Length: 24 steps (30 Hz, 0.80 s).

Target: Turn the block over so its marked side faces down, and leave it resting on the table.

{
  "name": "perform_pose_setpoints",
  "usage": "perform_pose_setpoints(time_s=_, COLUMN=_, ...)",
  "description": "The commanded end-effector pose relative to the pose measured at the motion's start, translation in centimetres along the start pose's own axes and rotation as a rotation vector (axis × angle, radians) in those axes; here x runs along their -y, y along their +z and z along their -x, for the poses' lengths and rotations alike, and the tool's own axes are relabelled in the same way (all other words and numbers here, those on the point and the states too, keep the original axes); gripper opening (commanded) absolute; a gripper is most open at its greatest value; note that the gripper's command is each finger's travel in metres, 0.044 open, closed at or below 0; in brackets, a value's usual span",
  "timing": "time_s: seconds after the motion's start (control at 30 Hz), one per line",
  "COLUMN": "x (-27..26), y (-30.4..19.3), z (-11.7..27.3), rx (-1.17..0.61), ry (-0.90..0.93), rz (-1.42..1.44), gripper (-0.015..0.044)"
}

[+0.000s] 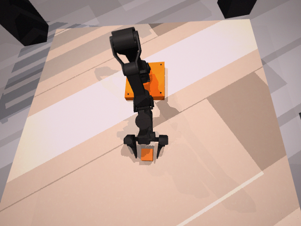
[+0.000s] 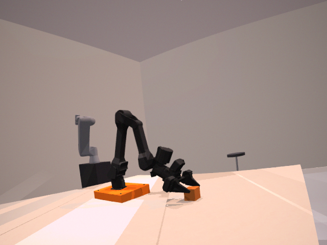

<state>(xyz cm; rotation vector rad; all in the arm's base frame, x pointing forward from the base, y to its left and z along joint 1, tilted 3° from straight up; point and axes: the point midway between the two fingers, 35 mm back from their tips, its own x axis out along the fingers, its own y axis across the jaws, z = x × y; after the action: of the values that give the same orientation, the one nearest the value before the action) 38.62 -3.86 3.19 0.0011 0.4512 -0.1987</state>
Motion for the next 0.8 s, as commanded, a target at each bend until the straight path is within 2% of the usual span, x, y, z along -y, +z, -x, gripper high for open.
perform_pose_setpoints(time_s=0.0, x=0.06, y=-0.02, z=0.0, rx=0.0, ry=-0.004, rz=0.007, gripper=0.044)
perform_pose_setpoints(time_s=0.77, x=-0.02, y=0.12, z=-0.23, rx=-0.026, ry=-0.003, rz=0.007, gripper=0.044)
